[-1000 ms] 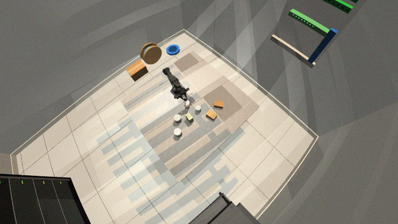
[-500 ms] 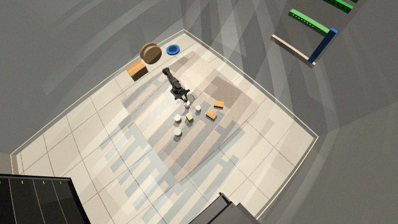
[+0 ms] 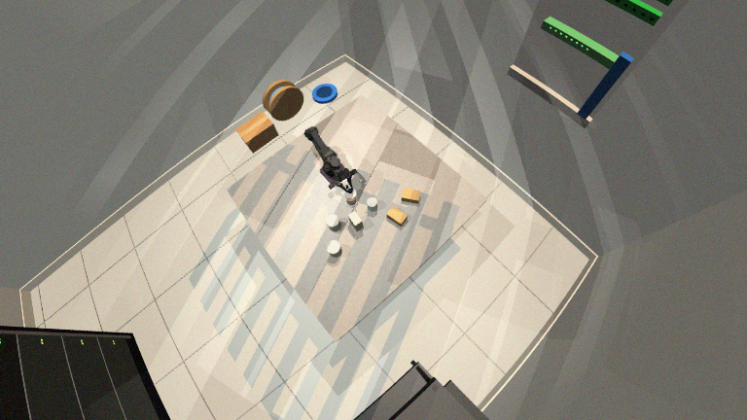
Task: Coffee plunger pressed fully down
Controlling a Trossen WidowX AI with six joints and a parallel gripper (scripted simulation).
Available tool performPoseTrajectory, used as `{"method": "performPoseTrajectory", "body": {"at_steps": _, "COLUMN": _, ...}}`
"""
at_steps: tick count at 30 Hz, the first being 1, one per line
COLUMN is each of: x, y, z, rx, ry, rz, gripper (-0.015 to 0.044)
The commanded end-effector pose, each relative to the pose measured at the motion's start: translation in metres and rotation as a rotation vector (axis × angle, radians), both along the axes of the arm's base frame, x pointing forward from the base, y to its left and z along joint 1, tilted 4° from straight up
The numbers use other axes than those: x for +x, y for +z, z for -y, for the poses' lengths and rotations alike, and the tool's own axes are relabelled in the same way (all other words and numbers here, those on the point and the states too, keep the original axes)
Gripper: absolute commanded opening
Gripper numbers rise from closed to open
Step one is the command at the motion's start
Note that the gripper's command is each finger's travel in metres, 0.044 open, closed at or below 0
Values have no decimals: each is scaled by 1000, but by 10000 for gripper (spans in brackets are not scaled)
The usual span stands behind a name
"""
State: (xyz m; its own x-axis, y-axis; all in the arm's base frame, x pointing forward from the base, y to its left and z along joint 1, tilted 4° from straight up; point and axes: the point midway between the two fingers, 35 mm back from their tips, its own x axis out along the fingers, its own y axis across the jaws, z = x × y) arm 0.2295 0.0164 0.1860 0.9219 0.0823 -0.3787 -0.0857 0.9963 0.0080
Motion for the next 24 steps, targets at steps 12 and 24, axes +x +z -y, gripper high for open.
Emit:
{"method": "performPoseTrajectory", "body": {"at_steps": 12, "x": 4, "y": -13, "z": -1, "rx": 7, "ry": -4, "rz": -48, "gripper": 119}}
{"method": "performPoseTrajectory", "body": {"at_steps": 24, "x": 6, "y": -12, "z": -1, "rx": 7, "ry": -4, "rz": -47, "gripper": 119}}
